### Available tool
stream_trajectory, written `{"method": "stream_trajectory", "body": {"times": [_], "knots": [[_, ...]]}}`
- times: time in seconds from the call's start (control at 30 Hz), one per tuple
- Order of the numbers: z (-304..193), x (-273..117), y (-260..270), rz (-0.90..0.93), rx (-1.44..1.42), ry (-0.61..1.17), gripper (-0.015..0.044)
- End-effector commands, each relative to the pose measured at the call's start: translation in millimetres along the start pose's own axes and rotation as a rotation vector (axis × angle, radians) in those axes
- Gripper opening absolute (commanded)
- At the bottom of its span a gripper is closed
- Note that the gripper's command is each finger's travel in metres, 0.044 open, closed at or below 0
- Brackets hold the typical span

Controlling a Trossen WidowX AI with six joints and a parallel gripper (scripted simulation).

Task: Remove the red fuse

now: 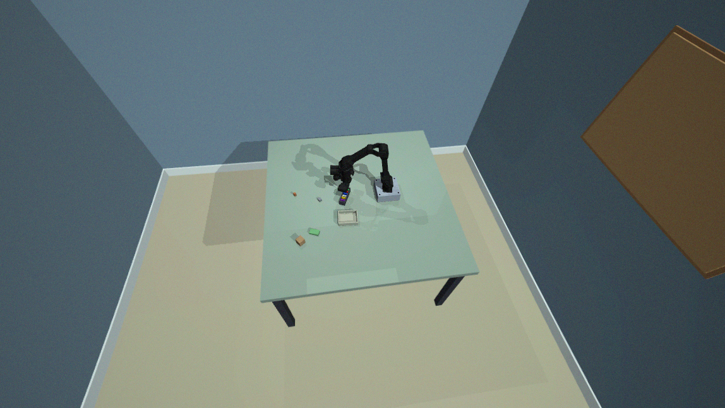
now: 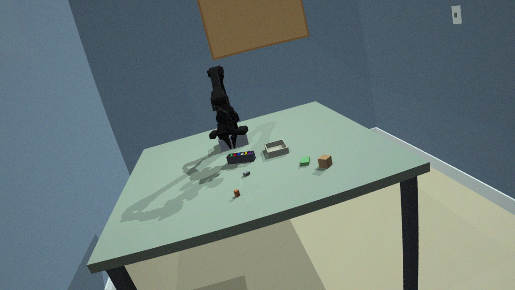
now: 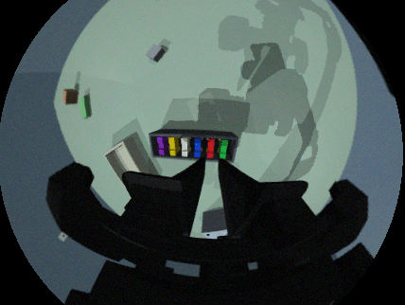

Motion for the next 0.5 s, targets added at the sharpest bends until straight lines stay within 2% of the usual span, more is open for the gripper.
{"method": "stream_trajectory", "body": {"times": [0.0,0.47], "knots": [[1.1,1.9,1.5,0.008,0.001,0.001,0.0072],[1.8,15.6,1.3,0.007,0.001,0.001,0.0072]]}}
Point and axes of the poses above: the point midway between the two fingers, 35 mm back from their tips, its own x axis out along the fingers, its own y axis across the jaws, z = x × y, the point moved 2 cm from there along -x, back along the fingers, and after that the axes turned 11 degrees about x, right-handed, at the moved point
